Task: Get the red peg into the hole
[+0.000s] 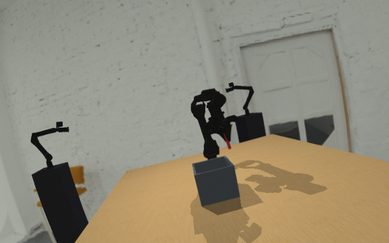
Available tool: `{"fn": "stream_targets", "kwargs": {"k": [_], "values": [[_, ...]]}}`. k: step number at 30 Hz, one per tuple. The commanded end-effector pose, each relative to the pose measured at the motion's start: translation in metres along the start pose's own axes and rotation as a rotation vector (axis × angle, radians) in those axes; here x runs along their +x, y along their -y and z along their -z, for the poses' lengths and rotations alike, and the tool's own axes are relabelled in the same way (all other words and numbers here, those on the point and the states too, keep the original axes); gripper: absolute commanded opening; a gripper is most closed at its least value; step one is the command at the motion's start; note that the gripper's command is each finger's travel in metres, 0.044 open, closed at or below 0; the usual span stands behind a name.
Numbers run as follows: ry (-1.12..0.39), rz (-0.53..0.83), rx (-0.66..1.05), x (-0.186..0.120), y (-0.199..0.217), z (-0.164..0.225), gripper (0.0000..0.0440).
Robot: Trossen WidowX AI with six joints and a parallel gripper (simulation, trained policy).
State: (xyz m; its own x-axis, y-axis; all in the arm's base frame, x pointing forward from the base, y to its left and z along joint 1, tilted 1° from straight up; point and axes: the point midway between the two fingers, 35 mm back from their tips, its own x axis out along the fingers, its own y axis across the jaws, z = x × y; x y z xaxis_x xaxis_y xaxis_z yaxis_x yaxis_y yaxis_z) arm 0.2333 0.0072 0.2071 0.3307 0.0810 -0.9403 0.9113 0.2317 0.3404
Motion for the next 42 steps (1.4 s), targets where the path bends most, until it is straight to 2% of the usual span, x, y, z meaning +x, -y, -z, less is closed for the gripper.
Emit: {"fn": "stream_targets", "kwargs": {"k": [1,25,42], "values": [[0.033,0.025,0.011,-0.002,0.002,-0.016,0.0000],[0.061,0.109,0.078,0.015,0.003,-0.085,0.0000],[0.040,0.149,0.085,0.052,0.008,-0.123,0.0000]]}}
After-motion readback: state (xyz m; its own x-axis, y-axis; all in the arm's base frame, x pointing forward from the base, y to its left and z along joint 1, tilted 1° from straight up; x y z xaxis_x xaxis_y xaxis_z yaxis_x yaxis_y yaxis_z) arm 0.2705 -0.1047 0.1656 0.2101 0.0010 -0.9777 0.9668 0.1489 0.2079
